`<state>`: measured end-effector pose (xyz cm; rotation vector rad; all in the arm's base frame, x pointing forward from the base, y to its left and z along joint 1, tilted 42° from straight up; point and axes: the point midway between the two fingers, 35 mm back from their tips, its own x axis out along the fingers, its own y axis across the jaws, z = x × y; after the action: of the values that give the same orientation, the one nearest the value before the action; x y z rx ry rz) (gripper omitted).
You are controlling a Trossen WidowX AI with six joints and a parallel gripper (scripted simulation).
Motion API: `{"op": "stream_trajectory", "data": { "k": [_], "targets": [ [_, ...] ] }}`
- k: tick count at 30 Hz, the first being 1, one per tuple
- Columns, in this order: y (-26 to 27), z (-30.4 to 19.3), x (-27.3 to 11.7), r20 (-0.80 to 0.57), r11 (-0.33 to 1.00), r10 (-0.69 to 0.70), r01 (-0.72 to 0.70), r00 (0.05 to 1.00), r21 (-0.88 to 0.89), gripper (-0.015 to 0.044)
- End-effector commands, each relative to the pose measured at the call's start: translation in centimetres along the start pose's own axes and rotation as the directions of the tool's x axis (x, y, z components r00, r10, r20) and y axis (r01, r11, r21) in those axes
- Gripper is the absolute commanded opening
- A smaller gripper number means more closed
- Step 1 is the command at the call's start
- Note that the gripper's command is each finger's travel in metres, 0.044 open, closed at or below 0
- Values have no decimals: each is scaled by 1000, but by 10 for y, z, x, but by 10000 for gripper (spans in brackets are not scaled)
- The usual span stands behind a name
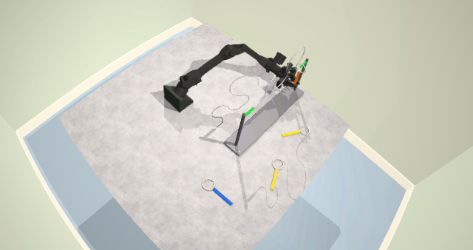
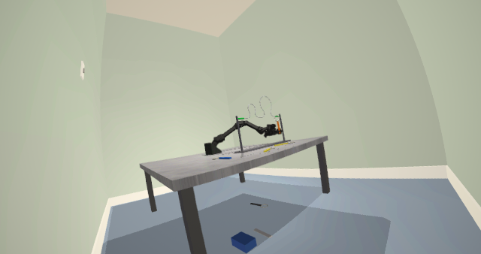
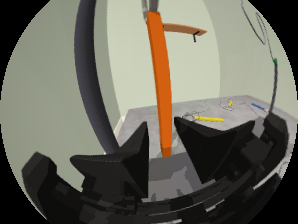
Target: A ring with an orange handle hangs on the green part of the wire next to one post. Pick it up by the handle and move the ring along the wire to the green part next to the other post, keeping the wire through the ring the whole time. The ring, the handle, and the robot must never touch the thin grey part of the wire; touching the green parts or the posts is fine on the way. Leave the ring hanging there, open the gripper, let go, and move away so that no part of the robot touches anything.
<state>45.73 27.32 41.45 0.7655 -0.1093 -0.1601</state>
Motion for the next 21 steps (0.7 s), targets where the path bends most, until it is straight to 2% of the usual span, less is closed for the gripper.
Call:
{"op": "stream_trajectory", "data": {
  "k": [1, 18, 21],
  "targets": [
    [1, -2, 3, -5, 1000, 3, -3, 1000, 2, 160],
    [1, -2, 3, -5, 1000, 3, -3, 1000, 2, 160],
    [0, -1, 2, -1, 1000, 1, -1, 1000, 0, 81]
  ]
}}
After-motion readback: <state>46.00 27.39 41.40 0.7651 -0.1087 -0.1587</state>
